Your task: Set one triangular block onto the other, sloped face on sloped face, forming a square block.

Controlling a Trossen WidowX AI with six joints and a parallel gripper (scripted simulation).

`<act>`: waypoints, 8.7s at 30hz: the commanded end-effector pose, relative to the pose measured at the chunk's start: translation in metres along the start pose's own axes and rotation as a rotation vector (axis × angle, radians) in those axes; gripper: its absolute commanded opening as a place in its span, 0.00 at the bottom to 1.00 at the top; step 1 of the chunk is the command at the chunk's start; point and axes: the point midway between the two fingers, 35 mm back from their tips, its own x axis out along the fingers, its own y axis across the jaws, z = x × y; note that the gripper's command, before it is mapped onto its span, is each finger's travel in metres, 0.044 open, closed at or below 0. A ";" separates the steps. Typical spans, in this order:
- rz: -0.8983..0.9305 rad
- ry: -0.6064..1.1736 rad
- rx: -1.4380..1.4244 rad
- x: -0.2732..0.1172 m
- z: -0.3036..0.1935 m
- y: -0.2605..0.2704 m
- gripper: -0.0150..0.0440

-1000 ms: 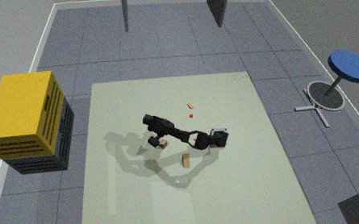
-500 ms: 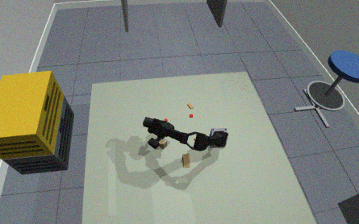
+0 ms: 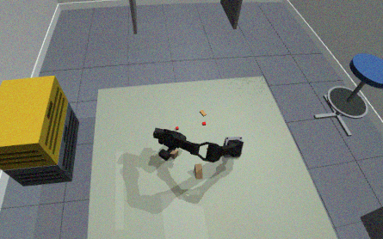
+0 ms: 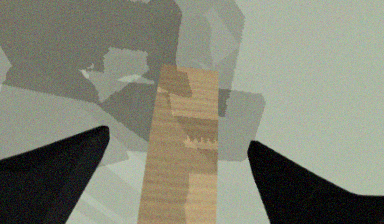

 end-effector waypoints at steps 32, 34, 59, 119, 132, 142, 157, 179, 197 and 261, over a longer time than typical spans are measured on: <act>0.006 0.006 0.004 0.021 -0.003 -0.002 0.38; 0.005 0.005 0.004 0.018 -0.003 -0.002 0.29; 0.007 0.005 0.155 -0.007 -0.002 -0.003 0.25; 0.001 0.005 0.796 0.018 -0.003 -0.004 0.83; 0.000 0.003 0.797 -0.001 -0.002 -0.003 1.00; 0.018 -0.007 0.800 -0.042 0.001 -0.004 1.00; -0.348 -0.752 0.757 -0.037 -0.067 0.061 1.00; -0.343 -0.806 0.747 -0.025 -0.060 0.057 1.00; -0.344 -0.806 0.747 -0.006 -0.044 0.043 1.00; -0.281 -0.669 0.770 0.017 -0.015 0.009 0.25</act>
